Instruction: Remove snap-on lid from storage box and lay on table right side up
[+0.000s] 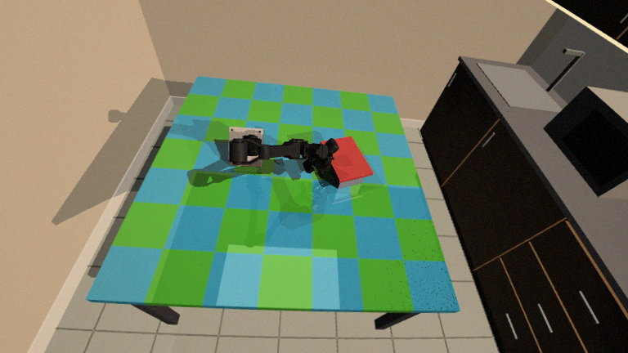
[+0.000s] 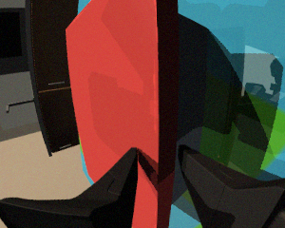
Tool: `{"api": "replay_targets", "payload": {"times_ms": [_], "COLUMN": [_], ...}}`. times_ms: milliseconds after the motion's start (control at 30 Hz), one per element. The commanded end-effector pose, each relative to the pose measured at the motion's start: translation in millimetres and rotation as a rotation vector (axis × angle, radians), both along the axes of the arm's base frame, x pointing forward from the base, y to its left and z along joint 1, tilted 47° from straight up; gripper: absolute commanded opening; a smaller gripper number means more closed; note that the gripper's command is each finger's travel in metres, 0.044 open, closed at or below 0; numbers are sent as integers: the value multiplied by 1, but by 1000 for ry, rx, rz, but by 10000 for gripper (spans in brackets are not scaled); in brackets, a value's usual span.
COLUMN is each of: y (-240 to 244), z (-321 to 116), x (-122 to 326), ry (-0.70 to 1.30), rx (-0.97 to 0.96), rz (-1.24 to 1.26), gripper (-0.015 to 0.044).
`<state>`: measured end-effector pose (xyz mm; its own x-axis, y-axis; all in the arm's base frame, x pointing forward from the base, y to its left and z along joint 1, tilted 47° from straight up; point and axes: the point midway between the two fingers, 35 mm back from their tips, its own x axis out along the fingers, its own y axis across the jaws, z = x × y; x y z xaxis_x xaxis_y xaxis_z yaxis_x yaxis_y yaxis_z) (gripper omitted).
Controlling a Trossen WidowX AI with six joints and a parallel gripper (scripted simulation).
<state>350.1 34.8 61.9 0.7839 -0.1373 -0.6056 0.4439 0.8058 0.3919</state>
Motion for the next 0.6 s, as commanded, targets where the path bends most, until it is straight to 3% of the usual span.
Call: {"api": "replay_targets", "payload": {"times_ms": [0, 133, 267, 567], "y": [0, 0, 0, 2], "z": [0, 0, 0, 2], "x": [1, 1, 1, 0], "ry": [0, 0, 0, -2], "rx": [-4, -4, -4, 1], "rz": [2, 2, 2, 3], "gripper": [116, 89, 0, 0]}}
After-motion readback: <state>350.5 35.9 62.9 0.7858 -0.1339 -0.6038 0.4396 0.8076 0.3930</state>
